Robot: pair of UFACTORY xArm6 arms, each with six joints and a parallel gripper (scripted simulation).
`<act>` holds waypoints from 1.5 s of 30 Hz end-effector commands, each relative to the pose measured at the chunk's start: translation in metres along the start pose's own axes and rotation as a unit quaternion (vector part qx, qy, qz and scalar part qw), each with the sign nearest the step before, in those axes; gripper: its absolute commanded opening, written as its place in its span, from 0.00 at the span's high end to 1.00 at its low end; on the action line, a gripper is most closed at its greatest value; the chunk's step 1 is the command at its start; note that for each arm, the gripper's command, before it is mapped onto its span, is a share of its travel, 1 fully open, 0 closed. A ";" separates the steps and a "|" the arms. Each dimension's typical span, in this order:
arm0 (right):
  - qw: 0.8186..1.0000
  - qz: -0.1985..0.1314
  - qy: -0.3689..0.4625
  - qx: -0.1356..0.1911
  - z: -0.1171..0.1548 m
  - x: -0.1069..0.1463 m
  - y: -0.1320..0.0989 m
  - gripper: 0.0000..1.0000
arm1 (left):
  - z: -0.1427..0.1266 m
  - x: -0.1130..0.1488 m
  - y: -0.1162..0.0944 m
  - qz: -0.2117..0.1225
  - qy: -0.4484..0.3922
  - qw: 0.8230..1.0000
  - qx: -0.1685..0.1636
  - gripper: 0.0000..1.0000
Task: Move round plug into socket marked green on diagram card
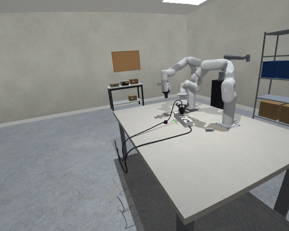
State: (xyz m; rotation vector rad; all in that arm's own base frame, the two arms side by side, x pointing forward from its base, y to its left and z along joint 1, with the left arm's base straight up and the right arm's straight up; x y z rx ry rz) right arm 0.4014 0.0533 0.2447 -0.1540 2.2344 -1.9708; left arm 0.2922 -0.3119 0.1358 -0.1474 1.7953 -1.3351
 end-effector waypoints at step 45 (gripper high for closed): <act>0.989 -0.018 0.129 0.063 0.047 0.009 -0.031 1.00 | 0.010 0.022 -0.005 0.000 0.000 1.000 0.000 1.00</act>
Point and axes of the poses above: on each arm, the point where the finger pads meet when closed, its own y axis out along the fingers, its own z axis across the jaws, x = y × z, the point moved 2 cm from there along -y, back along the fingers, and after that the axes turned 5 degrees about y, right-handed, at the moved point
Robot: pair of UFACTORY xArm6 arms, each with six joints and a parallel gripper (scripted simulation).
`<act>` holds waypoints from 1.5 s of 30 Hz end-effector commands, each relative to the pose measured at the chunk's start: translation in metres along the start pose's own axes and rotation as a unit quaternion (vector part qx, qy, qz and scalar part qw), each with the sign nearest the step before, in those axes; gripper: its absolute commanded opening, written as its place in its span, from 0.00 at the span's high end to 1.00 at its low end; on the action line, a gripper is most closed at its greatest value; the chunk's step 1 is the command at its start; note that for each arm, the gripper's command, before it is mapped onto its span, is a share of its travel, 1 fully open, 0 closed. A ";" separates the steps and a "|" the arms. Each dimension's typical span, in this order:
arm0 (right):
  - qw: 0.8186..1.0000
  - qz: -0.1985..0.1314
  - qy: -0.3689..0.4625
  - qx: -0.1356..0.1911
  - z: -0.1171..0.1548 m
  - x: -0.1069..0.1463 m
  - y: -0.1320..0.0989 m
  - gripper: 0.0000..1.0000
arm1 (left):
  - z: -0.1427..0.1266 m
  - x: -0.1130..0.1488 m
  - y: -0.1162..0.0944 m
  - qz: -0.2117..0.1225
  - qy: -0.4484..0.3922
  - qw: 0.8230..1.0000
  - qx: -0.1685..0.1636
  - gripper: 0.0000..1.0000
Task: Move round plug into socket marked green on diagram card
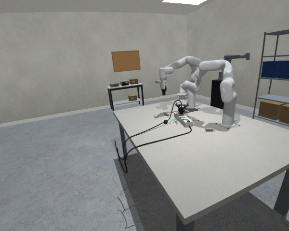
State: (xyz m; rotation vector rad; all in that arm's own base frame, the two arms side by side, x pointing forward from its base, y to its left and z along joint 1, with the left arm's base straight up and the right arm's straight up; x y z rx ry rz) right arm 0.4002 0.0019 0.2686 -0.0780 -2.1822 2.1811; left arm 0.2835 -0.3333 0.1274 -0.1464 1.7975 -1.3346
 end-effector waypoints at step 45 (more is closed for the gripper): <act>1.000 0.001 0.000 0.000 0.000 0.000 -0.001 1.00 | 0.002 0.020 0.028 0.000 -0.001 1.000 0.001 1.00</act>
Point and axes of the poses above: on each arm, the point where the finger pads meet when closed, its own y axis out along the fingers, its own z axis across the jaws, x = y × z, the point moved 2 cm from there along -y, back along the fingers, and after that the axes turned 5 degrees about y, right-handed, at the moved point
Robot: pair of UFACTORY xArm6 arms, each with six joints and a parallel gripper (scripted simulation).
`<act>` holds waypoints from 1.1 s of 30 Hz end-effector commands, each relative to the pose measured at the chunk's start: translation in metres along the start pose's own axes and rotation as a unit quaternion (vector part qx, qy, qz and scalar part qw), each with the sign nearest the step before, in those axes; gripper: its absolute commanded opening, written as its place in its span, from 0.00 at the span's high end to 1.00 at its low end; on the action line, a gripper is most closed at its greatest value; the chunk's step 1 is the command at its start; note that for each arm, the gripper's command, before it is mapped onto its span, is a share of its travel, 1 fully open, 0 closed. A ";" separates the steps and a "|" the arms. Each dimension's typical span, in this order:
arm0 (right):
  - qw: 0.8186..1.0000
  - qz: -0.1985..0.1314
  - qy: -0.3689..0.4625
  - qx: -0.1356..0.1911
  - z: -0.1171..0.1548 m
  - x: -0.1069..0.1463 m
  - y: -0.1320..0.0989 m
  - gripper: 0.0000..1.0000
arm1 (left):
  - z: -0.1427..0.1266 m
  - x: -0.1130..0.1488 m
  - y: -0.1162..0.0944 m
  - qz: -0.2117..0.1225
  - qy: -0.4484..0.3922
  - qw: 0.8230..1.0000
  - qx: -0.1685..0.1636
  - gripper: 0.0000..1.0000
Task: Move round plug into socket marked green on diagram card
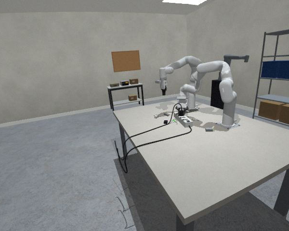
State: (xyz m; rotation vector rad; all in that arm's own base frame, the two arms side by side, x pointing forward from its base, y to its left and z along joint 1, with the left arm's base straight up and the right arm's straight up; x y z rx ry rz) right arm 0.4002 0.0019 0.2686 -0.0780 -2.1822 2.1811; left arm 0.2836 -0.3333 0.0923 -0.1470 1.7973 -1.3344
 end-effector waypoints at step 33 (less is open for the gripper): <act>1.000 0.001 0.000 0.000 0.000 0.000 -0.001 1.00 | 0.001 0.000 -0.017 0.000 -0.001 1.000 0.001 0.43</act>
Point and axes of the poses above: on each arm, the point where the finger pads meet when closed, its own y axis out along the fingers, its own z axis across the jaws, x = y × z, the point moved 2 cm from there along -y, back along the fingers, and after that the axes turned 5 degrees about y, right-handed, at the moved point
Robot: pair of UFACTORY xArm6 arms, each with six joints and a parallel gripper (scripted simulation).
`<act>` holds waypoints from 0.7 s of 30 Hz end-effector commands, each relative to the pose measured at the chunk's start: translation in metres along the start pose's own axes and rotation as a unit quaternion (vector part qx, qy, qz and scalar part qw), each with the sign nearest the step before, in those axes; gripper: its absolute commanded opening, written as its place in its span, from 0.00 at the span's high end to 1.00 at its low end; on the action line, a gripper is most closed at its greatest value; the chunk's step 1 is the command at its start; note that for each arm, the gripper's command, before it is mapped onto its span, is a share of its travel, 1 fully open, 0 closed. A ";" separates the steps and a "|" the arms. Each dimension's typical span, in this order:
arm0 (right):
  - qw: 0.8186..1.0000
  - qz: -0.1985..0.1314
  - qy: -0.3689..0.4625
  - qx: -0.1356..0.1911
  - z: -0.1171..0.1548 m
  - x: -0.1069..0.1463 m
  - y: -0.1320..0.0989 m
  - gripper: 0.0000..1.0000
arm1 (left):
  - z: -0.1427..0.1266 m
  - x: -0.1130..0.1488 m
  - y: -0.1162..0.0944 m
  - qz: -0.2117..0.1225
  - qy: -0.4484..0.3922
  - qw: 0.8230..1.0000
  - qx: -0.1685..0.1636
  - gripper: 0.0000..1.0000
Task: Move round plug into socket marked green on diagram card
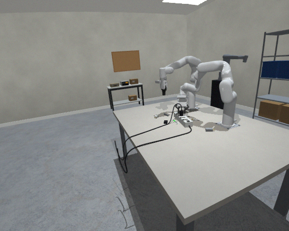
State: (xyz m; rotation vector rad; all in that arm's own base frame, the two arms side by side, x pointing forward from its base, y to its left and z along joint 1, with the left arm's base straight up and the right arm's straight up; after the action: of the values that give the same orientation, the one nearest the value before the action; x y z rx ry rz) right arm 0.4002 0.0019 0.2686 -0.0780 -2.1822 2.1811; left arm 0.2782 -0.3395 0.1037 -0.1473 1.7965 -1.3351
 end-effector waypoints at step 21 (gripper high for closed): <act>1.000 0.001 0.000 0.000 0.000 0.000 -0.001 1.00 | 0.001 0.000 -0.045 0.000 -0.001 1.000 0.000 0.43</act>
State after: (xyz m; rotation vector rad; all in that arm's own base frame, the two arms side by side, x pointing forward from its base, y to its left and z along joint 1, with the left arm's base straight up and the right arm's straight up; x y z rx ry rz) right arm 0.4002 0.0019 0.2686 -0.0780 -2.1822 2.1811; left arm 0.2612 -0.3583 0.1408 -0.1467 1.7972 -1.3336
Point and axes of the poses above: on each arm, the point where the finger pads meet when closed, its own y axis out along the fingers, its own z axis across the jaws, x = y × z, the point moved 2 cm from there along -y, back along the fingers, and after that the axes turned 5 degrees about y, right-handed, at the moved point
